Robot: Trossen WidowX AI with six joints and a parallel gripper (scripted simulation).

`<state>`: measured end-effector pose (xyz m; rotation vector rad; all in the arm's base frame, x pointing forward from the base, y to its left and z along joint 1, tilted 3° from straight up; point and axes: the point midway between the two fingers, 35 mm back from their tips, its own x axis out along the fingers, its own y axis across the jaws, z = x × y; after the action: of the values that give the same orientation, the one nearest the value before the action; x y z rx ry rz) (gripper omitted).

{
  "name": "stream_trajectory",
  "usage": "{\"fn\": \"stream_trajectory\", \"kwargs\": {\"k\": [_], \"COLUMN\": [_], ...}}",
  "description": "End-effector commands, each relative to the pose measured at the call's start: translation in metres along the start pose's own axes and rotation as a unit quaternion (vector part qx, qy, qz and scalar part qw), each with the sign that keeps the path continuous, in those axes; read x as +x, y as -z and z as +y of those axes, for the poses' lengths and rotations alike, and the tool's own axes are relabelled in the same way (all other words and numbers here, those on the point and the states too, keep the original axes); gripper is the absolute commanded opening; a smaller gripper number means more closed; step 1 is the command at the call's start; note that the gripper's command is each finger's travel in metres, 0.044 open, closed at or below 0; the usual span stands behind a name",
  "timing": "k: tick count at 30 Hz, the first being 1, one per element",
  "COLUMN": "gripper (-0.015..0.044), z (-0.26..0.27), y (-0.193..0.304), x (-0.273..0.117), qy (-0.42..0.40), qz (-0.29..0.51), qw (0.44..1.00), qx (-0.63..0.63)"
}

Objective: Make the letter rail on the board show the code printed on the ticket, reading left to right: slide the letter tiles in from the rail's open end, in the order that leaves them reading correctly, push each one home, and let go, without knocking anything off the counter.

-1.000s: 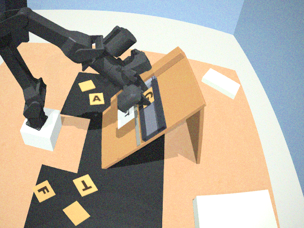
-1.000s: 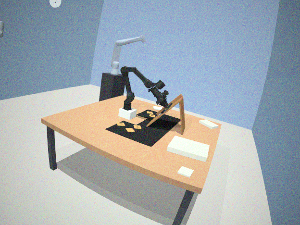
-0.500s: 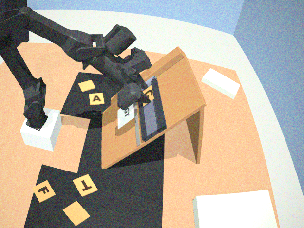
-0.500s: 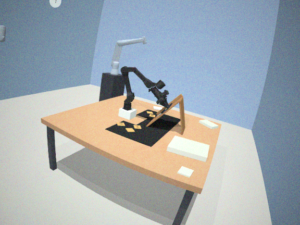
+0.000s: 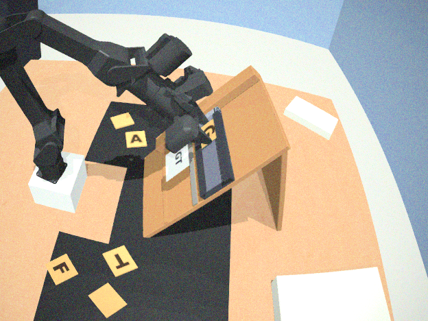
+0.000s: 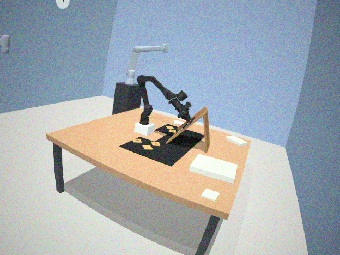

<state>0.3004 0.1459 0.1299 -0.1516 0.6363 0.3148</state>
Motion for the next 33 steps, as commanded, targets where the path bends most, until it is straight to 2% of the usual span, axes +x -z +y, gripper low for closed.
{"fn": "stream_trajectory", "kwargs": {"k": [1, 3, 4, 33], "gripper": [0.0236, 0.0289, 0.0295, 0.0295], "z": [0.0, 0.0, 0.0, 0.002], "y": [0.0, 0.0, 0.0, 0.0], "x": [-0.001, -0.004, -0.006, -0.023], "qy": [0.001, 0.001, 0.001, 0.001], "qz": [0.0, 0.001, 0.001, 0.001], "qw": [1.0, 1.0, 1.0, 1.0], "qx": [0.001, 0.003, 0.003, 0.003]}}
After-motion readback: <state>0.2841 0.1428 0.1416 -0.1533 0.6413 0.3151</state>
